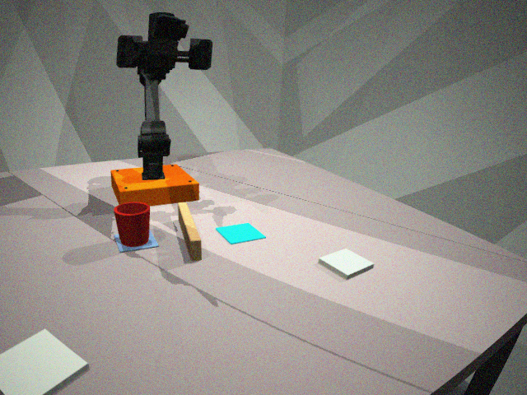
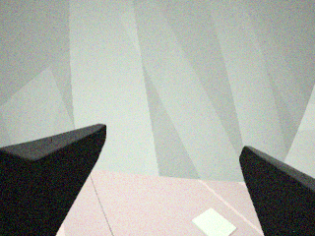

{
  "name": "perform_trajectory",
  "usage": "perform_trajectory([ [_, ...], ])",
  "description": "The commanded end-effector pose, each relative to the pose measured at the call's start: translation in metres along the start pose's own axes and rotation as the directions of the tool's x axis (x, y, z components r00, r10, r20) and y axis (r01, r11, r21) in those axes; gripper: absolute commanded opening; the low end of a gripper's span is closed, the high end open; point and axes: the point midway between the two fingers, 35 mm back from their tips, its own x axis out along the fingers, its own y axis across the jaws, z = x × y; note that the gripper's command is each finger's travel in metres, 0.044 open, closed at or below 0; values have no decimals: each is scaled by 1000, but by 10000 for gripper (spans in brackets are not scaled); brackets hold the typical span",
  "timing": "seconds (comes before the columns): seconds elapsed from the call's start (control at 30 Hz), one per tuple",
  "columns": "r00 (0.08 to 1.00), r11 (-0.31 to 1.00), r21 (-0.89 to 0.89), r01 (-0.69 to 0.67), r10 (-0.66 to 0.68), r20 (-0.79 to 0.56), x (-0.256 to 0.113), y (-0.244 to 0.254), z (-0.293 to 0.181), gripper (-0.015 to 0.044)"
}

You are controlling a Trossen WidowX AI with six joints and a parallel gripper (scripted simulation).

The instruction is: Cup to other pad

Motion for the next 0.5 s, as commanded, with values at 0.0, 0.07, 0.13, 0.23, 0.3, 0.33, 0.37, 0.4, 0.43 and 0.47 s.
perform_trajectory([
  [0.0,1000,1000,-14,2,-2,-17,2,-1,-3,374],
  [0.07,988,992,-127,-3,-16,-152,13,-6,-29,321],
  [0.13,936,959,-277,-66,-36,-350,23,-15,-69,269],
  [0.23,784,872,-414,-263,-57,-618,24,-28,-126,190],
  [0.3,641,795,-425,-433,-60,-765,15,-36,-161,148],
  [0.33,559,751,-404,-521,-58,-827,8,-40,-177,148],
  [0.37,471,705,-366,-607,-52,-881,1,-43,-191,148],
  [0.4,378,656,-312,-687,-44,-925,-8,-46,-204,148],
  [0.43,282,603,-244,-760,-33,-959,-18,-49,-215,148],
  [0.47,183,547,-163,-821,-18,-983,-29,-51,-225,148],
])
